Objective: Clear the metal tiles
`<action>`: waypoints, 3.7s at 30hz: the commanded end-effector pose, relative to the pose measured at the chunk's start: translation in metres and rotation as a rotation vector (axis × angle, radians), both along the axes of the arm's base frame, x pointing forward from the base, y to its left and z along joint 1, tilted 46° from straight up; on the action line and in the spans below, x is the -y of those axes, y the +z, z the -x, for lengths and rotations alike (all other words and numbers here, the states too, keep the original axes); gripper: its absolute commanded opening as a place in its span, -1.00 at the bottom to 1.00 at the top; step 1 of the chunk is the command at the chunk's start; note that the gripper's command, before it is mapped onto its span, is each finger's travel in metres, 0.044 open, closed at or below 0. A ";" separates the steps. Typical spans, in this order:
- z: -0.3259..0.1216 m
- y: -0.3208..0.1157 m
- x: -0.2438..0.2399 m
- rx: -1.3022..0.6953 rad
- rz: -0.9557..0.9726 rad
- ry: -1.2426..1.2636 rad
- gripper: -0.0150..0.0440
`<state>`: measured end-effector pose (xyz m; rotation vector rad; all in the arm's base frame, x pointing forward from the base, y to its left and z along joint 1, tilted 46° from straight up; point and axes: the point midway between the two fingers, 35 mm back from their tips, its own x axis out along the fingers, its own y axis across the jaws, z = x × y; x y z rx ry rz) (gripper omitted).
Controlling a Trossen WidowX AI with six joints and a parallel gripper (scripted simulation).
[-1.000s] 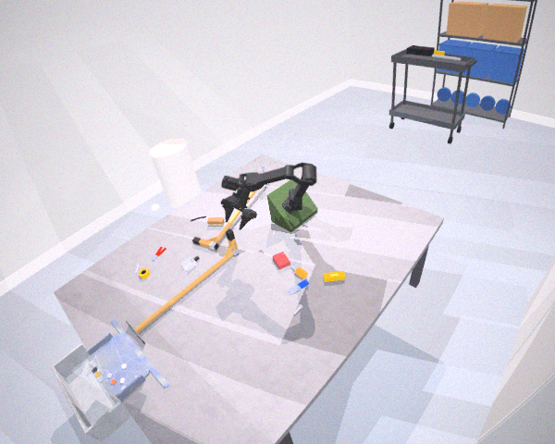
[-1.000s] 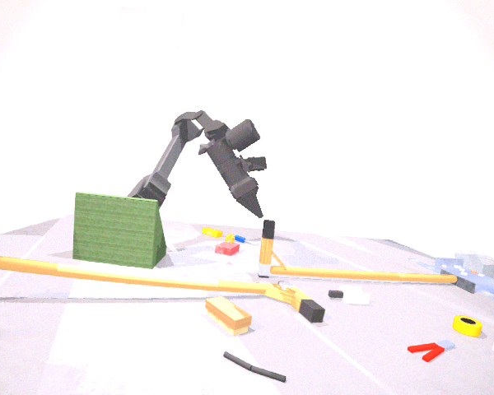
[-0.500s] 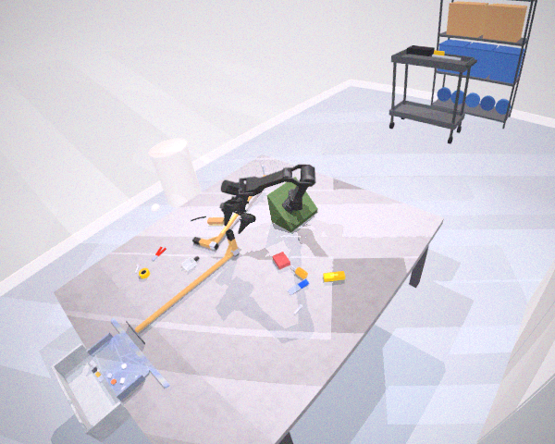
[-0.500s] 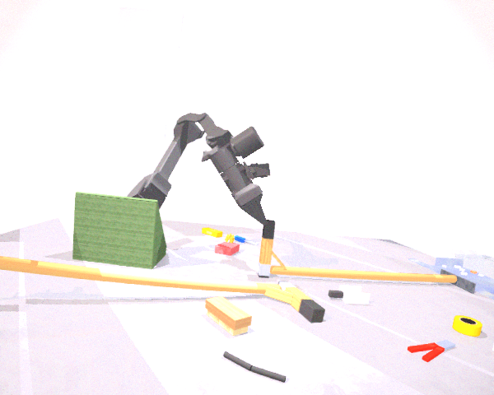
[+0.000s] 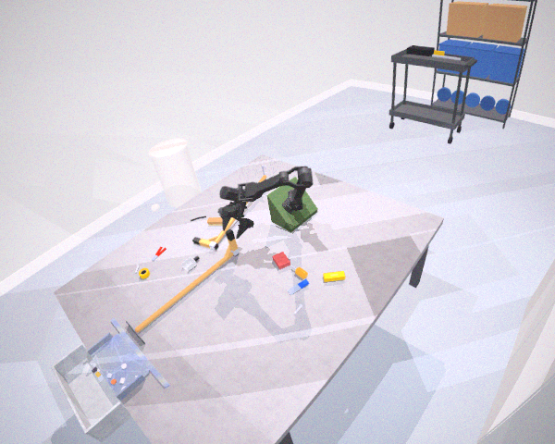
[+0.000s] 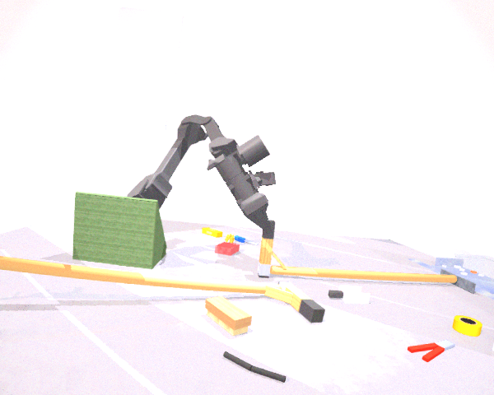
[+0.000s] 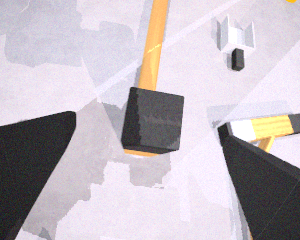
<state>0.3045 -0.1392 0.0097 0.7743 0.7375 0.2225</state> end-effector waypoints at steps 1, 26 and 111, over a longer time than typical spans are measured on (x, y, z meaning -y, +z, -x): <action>-0.004 -0.007 -0.004 -0.010 -0.006 -0.004 1.00; -0.027 -0.017 -0.020 0.009 -0.008 -0.001 0.82; -0.029 0.040 -0.072 -0.003 -0.012 -0.002 -0.49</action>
